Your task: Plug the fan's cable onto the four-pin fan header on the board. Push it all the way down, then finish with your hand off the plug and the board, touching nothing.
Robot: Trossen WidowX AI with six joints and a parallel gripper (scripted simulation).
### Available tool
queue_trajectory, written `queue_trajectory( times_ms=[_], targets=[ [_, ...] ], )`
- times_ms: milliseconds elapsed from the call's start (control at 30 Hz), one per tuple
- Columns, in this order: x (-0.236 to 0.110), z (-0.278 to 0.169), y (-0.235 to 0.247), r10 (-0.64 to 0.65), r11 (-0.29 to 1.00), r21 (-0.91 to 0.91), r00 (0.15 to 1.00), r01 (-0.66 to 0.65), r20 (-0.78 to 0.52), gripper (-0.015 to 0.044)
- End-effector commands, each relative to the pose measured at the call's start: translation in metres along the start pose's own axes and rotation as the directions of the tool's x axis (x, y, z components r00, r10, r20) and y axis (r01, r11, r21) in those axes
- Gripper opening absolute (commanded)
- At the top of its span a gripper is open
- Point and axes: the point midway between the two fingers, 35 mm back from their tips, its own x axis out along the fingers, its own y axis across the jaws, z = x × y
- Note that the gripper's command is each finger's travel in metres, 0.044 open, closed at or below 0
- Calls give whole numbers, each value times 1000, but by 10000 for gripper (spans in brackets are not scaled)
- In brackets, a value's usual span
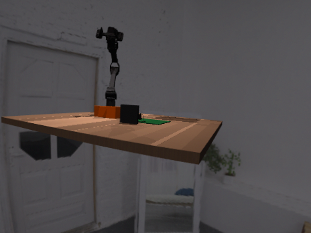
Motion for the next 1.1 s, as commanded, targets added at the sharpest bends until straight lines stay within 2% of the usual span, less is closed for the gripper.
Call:
queue_trajectory(
  times_ms=[0, 133, 267, 433, 567, 700, 800, 933, 1067],
  targets=[
    [11, -47, 49, 162, 972, -143, 974, -184, -156, 440],
    [9, -94, 99, 305, 873, -286, 899, -396, -314, 440],
    [-8, -139, 150, 429, 685, -393, 776, -613, -462, 440],
    [-44, -191, 207, 526, 297, -495, 572, -817, -629, 440],
    [-80, -223, 240, 549, -43, -511, 408, -858, -730, 440],
    [-120, -251, 264, 531, -374, -483, 244, -792, -811, 440],
    [-153, -269, 277, 492, -601, -438, 123, -669, -862, 440],
    [-199, -291, 286, 403, -837, -357, -27, -415, -915, 440],
    [-245, -309, 286, 277, -960, -267, -152, -88, -949, 440]
  ],
)
